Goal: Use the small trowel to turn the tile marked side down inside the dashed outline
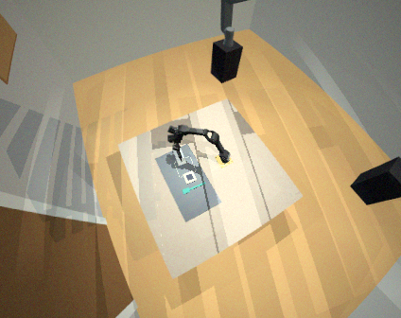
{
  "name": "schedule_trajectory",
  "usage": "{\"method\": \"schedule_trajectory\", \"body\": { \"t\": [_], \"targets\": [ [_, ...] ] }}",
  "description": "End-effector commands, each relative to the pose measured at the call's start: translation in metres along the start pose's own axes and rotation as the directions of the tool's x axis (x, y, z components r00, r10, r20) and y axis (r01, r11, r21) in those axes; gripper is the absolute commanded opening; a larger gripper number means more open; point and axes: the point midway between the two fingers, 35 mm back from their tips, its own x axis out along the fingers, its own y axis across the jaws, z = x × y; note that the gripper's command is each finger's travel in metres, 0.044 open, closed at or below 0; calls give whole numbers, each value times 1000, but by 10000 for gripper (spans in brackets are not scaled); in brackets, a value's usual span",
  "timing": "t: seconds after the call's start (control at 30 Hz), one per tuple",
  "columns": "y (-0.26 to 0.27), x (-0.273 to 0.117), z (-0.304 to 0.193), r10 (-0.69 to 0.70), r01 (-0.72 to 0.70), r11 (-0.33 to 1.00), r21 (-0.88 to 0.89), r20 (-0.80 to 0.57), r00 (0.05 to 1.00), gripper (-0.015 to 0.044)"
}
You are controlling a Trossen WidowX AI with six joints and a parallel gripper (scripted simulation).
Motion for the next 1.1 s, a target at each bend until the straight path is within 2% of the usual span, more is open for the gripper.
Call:
{"method": "schedule_trajectory", "body": {
  "t": [0.0, 0.5, 1.07],
  "targets": [
    [-3, 2, -4, 16, -13, 994, -113, 25, 1000, 300],
    [-9, 6, -15, 60, 22, 839, -543, 132, 989, 300],
    [-11, 9, -31, 107, 178, 447, -877, 250, 962, 300]
  ]
}}
